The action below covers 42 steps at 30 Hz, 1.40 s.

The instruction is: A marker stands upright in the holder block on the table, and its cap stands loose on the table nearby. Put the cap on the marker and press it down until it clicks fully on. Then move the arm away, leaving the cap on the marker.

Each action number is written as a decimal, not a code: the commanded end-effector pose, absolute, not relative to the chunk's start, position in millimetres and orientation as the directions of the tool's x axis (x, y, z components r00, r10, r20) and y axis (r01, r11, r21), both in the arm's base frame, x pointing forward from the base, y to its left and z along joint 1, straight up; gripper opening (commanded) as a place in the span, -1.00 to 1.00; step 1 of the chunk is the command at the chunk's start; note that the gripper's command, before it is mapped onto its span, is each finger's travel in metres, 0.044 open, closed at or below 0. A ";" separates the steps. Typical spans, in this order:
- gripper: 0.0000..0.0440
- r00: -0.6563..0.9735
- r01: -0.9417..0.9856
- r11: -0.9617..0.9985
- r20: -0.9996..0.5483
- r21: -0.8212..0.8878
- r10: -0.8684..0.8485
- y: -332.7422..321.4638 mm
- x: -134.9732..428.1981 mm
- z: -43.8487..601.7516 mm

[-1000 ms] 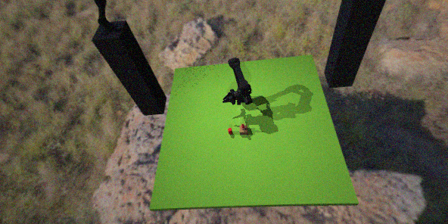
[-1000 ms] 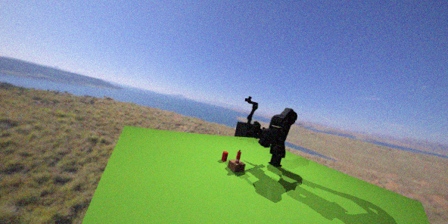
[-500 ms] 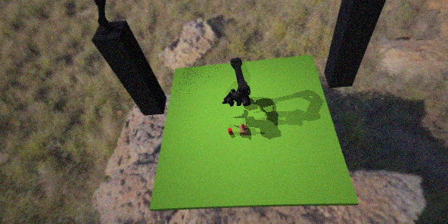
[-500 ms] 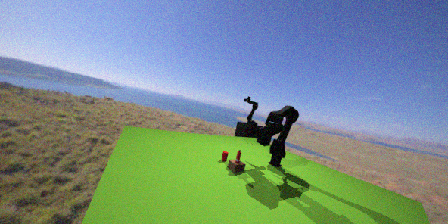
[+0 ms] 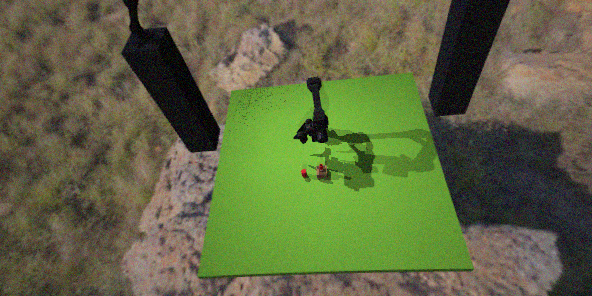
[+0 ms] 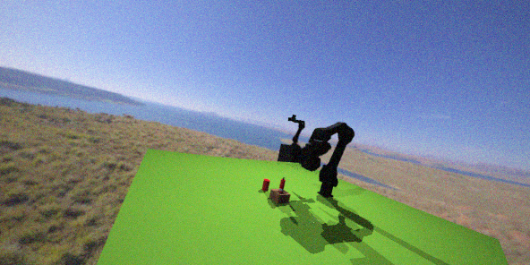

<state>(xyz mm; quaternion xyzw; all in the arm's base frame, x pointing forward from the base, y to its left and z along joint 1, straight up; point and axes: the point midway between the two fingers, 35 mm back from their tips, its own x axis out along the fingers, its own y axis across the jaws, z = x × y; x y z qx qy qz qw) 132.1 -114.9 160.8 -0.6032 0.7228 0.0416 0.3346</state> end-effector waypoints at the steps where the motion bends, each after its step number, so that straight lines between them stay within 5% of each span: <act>1: 0.28 -0.074 -0.898 0.302 -0.566 -0.321 -0.821 -114.8 136.0 159.2; 42: 0.37 -0.239 -0.825 0.555 -0.825 -0.107 -0.513 -122.5 184.0 136.9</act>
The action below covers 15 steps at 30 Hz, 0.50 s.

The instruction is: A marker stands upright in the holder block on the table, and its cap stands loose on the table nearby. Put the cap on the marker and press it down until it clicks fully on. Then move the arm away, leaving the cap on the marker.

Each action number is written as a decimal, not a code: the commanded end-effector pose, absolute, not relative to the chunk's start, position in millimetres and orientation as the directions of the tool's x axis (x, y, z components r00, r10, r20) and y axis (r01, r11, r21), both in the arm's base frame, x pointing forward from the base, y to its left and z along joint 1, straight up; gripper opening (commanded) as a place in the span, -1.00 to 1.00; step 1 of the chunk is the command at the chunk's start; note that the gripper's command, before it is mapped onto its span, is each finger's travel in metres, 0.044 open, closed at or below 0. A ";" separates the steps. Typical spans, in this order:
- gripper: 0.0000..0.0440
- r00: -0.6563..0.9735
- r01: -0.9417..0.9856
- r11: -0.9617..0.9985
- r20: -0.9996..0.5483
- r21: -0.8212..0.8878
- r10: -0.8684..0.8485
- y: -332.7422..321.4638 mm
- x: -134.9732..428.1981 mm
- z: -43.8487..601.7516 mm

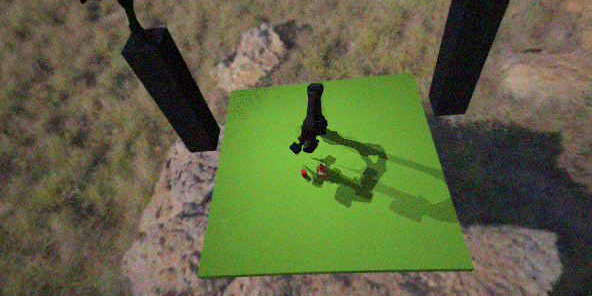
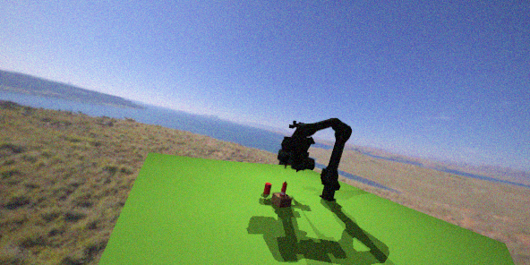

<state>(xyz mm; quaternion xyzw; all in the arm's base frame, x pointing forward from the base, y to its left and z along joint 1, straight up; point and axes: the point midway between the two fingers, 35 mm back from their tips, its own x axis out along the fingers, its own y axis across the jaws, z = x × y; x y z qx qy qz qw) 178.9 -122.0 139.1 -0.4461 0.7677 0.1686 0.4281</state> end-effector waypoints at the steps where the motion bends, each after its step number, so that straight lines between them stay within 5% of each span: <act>1: 0.37 -0.240 -0.823 0.559 -0.830 -0.102 -0.504 -122.8 185.4 136.2; 15: 0.37 -0.244 -0.802 0.597 -0.892 -0.035 -0.381 -126.7 207.1 126.1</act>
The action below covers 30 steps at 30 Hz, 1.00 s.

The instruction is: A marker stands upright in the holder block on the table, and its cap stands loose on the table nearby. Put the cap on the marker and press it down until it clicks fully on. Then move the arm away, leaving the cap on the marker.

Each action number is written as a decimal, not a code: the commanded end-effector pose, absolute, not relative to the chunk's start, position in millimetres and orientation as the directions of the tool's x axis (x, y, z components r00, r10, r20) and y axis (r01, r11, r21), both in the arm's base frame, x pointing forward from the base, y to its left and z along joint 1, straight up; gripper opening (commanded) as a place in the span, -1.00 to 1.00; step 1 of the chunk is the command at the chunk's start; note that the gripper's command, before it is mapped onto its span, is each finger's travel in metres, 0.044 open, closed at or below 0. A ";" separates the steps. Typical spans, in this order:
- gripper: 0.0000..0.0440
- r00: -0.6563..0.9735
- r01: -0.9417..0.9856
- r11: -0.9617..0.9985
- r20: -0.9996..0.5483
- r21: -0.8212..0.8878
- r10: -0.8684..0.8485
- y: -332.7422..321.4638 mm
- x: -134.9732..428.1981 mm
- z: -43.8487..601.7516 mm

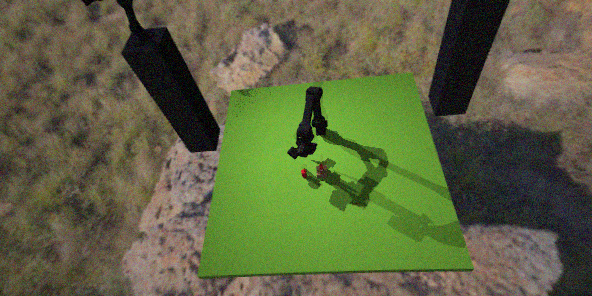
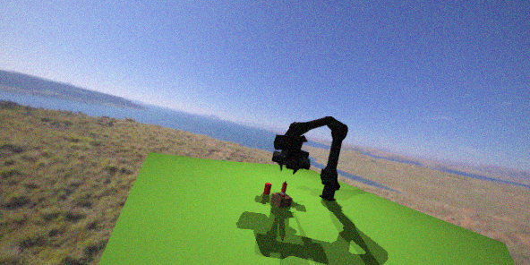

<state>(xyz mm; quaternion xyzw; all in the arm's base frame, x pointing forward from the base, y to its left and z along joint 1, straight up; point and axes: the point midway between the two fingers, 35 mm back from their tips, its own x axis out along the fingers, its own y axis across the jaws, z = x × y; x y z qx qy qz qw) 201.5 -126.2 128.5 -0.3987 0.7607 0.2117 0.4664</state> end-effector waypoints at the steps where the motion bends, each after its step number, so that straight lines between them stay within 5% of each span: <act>1: 0.37 -0.244 -0.800 0.599 -0.896 -0.031 -0.372 -127.0 208.7 125.4; 30: 0.35 -0.174 -0.804 0.591 -0.977 0.071 -0.119 -129.2 258.5 105.7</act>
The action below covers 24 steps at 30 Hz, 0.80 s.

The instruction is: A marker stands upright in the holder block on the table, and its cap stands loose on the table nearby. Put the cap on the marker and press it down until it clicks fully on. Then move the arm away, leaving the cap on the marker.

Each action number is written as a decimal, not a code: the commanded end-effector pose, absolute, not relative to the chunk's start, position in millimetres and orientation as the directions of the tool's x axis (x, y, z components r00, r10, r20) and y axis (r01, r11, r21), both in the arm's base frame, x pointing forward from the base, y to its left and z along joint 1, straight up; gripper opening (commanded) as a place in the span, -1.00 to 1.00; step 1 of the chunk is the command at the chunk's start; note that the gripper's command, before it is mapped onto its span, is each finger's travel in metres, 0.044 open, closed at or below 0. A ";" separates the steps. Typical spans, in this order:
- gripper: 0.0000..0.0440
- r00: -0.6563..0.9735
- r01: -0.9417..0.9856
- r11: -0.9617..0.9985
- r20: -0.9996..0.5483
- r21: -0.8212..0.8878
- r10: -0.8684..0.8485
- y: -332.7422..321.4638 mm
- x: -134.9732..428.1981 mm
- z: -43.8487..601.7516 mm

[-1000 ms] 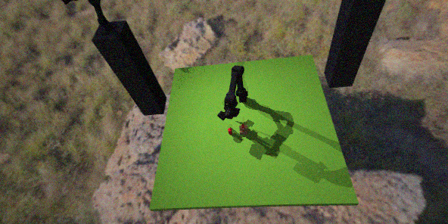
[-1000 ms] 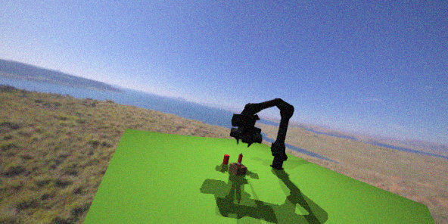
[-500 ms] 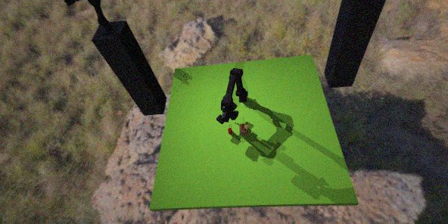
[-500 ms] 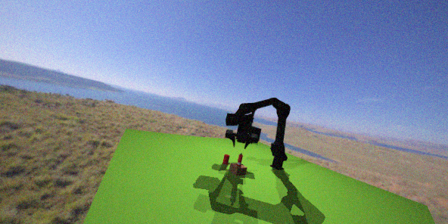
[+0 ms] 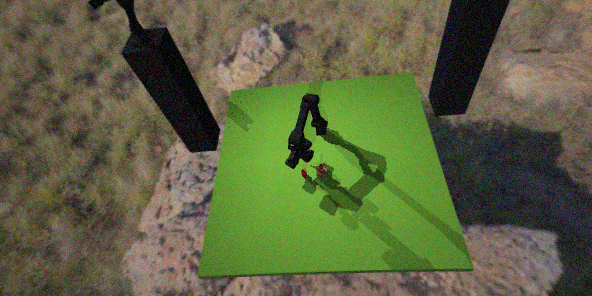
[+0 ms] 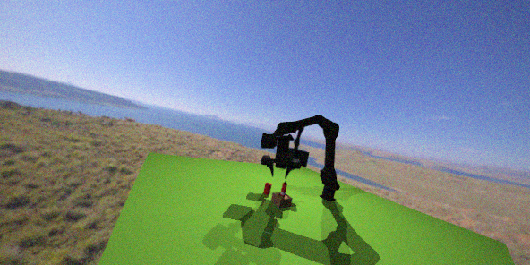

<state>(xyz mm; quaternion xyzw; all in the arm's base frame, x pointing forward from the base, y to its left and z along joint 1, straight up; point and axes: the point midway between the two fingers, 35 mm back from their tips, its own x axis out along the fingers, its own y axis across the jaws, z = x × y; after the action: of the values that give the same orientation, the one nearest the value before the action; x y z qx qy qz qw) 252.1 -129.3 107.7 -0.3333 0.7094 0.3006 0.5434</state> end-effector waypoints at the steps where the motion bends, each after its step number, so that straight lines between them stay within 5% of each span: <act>1: 0.35 -0.170 -0.805 0.588 -0.979 0.073 -0.111 -129.1 260.4 105.3; 24: 0.26 -0.065 -0.863 0.501 -0.998 0.067 0.021 -123.9 304.7 94.4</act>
<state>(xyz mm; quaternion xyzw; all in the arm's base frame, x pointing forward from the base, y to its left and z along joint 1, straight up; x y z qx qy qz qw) 298.3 -125.3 97.3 -0.3316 0.6385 0.3621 0.5926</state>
